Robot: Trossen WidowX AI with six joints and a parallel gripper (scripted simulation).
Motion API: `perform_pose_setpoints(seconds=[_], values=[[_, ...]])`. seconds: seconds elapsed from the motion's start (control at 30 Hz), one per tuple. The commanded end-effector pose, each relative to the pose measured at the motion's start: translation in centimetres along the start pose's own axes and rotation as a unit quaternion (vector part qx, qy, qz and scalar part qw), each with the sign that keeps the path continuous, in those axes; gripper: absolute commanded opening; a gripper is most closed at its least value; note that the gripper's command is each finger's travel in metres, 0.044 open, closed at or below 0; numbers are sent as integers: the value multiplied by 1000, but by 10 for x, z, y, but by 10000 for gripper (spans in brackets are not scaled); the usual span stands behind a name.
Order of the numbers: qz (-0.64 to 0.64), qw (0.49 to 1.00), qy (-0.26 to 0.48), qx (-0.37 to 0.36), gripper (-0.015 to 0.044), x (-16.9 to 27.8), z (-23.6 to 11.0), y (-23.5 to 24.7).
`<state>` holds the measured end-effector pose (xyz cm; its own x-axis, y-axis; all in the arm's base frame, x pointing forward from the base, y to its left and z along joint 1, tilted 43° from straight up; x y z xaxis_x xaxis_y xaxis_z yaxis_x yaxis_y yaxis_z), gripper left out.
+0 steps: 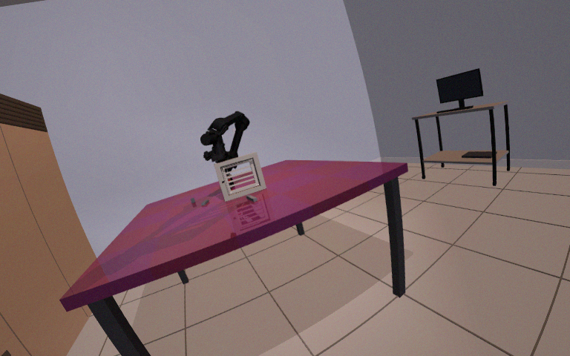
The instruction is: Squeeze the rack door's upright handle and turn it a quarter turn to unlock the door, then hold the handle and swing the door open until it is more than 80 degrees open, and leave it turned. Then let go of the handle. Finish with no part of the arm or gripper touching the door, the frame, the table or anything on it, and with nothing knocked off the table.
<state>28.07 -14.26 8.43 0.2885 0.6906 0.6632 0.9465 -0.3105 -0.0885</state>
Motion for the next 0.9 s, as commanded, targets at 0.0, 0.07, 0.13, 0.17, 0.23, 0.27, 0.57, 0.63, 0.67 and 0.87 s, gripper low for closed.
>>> perform_pose_setpoints(seconds=[0.0, 0.07, 0.13, 0.17, 0.23, 0.27, 0.57, 0.63, 0.67, 0.87], values=[[25, 1000, 2, -1, 26, 1, 0, 0], [25, 1000, 2, -1, 26, 1, 0, 0], [25, 1000, 2, -1, 52, 1, 0, 0], [25, 1000, 2, -1, 78, 1, 0, 0], [25, 1000, 2, -1, 131, 1, 0, 0], [25, 1000, 2, -1, 157, 1, 0, 0], [-11, 1000, 2, -1, 298, 1, 0, 0], [-61, 998, 2, -1, 298, 1, 0, 0], [-86, 996, 2, -1, 298, 1, 0, 0], [-232, 973, 2, -1, 298, 1, 0, 0]])
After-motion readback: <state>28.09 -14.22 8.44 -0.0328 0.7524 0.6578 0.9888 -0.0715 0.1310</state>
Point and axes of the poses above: the point midway between the two fingers, 35 mm back from their tips, its own z axis out along the fingers, its own y axis across the jaws, x = y × z, the point moved 4 cm from there along -z, back along the fingers, and after that the axes turned 8 degrees about -z, right-handed, at the moved point
